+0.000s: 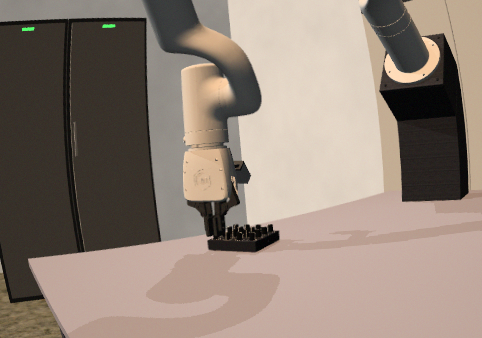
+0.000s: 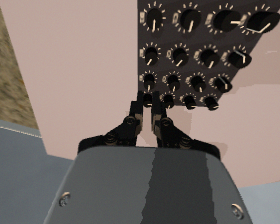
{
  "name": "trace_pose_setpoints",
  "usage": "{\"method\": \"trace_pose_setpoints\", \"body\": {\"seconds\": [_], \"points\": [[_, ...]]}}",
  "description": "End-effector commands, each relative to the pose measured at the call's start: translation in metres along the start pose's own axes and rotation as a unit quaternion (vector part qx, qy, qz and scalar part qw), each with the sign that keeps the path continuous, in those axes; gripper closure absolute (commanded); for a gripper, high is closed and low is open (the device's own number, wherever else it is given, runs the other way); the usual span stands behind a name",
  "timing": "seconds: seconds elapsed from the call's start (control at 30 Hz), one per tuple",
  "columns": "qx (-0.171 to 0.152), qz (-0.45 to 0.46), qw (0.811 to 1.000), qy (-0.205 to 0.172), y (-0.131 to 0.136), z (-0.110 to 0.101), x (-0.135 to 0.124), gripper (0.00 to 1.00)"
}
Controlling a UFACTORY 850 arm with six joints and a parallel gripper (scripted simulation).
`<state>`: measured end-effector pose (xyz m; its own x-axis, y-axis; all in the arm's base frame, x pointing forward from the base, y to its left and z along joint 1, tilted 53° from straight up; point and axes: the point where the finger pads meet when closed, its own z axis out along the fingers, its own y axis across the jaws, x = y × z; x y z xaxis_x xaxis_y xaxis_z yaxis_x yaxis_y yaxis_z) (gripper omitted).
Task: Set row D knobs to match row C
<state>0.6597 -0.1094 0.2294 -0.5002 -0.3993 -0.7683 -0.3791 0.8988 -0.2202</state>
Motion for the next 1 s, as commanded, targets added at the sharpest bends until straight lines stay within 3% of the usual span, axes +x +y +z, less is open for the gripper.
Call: {"method": "trace_pose_setpoints", "body": {"seconds": [0.0, 0.9, 0.93, 0.97], "points": [[0.0, 0.012, 1.0, 0.0, -0.0003, -0.0003, -0.0002, 0.92], [0.0, 0.029, 1.0, 0.0, -0.0003, -0.0003, -0.0002, 0.92], [0.0, 0.029, 1.0, 0.0, -0.0003, -0.0003, -0.0002, 0.81], [0.0, 0.029, 1.0, 0.0, -0.0003, -0.0003, -0.0002, 0.81]]}}
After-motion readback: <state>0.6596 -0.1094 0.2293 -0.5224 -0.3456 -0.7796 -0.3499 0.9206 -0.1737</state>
